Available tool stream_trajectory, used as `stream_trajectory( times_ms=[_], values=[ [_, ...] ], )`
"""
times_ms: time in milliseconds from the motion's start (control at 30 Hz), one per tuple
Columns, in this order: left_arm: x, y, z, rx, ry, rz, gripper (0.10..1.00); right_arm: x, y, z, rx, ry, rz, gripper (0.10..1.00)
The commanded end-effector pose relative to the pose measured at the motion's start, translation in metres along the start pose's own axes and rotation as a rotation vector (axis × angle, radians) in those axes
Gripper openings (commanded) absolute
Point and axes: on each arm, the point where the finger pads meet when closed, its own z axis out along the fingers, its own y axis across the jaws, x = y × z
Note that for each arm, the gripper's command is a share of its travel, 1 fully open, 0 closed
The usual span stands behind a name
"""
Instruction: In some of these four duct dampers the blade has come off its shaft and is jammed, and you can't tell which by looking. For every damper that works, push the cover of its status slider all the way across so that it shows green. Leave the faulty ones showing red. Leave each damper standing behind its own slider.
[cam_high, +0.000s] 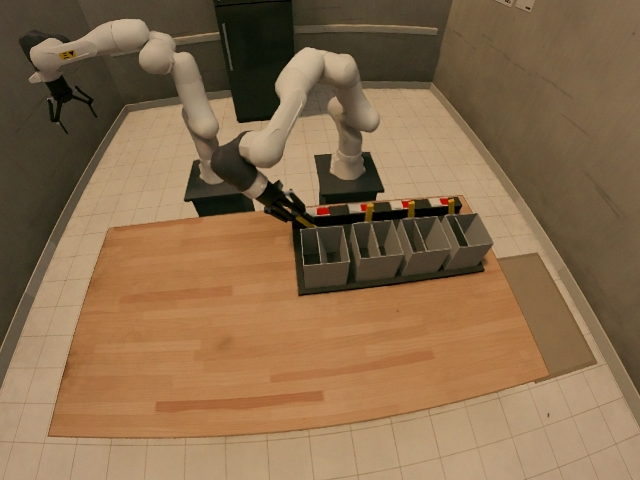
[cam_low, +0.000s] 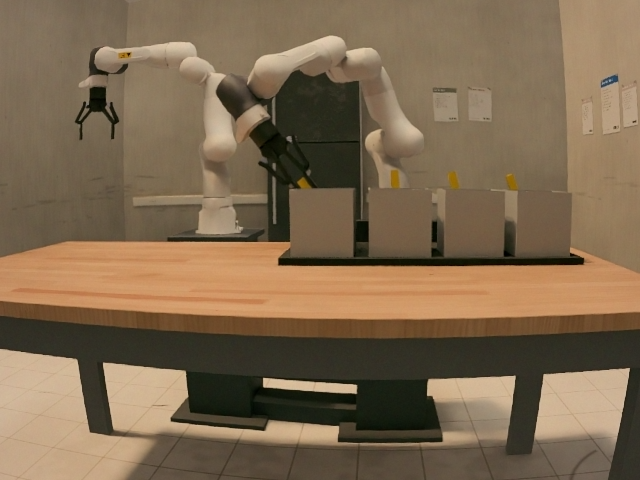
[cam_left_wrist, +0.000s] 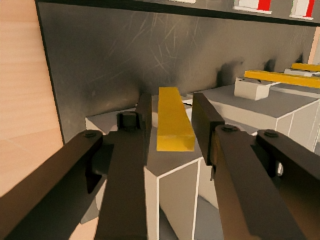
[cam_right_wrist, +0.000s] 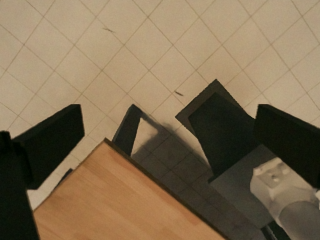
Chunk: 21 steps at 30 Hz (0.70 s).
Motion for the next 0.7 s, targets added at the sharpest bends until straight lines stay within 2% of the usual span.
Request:
stream_trajectory(
  times_ms=[0,400,667],
  values=[
    [0.001,0.001,0.002,-0.007,0.005,-0.004,0.303,-0.001,0.0,0.0,0.0,-0.004,-0.005,1.0],
    [0.001,0.001,-0.001,-0.007,0.005,-0.004,0.303,-0.001,0.0,0.0,0.0,-0.004,-0.005,1.0],
    [0.001,0.001,-0.027,-0.007,0.005,-0.004,0.303,-0.001,0.0,0.0,0.0,-0.004,-0.005,1.0]
  ],
)
